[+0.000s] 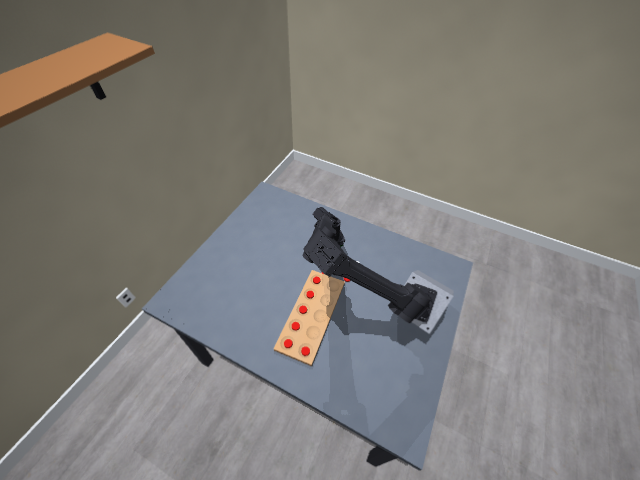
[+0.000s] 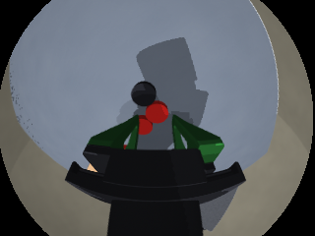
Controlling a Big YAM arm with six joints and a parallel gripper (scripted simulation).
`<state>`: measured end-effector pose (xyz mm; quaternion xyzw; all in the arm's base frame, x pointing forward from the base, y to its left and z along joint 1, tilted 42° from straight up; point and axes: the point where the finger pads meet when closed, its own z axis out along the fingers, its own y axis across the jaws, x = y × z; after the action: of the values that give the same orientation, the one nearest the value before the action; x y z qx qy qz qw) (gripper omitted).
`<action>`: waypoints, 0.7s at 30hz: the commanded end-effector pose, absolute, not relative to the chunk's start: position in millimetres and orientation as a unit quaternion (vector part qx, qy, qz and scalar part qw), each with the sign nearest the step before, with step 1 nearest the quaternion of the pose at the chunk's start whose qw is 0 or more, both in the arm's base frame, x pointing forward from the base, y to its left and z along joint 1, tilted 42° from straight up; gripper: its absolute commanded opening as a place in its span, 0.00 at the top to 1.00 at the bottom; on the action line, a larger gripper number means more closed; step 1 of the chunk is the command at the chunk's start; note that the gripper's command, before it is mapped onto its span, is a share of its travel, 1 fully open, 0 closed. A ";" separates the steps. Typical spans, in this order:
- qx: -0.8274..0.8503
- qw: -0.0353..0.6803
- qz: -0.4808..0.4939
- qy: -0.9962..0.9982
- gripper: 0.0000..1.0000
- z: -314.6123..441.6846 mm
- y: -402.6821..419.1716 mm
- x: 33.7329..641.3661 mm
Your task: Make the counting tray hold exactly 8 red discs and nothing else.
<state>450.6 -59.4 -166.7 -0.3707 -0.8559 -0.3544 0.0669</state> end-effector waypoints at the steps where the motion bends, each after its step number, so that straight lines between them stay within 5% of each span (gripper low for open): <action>1: -0.370 0.065 -0.355 -0.856 0.54 -173.7 -53.9 455.4; 21: -0.370 0.068 -0.355 -0.856 0.54 -183.1 -44.6 453.1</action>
<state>453.6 -51.8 -175.9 -0.3721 -0.8553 -0.3545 0.0653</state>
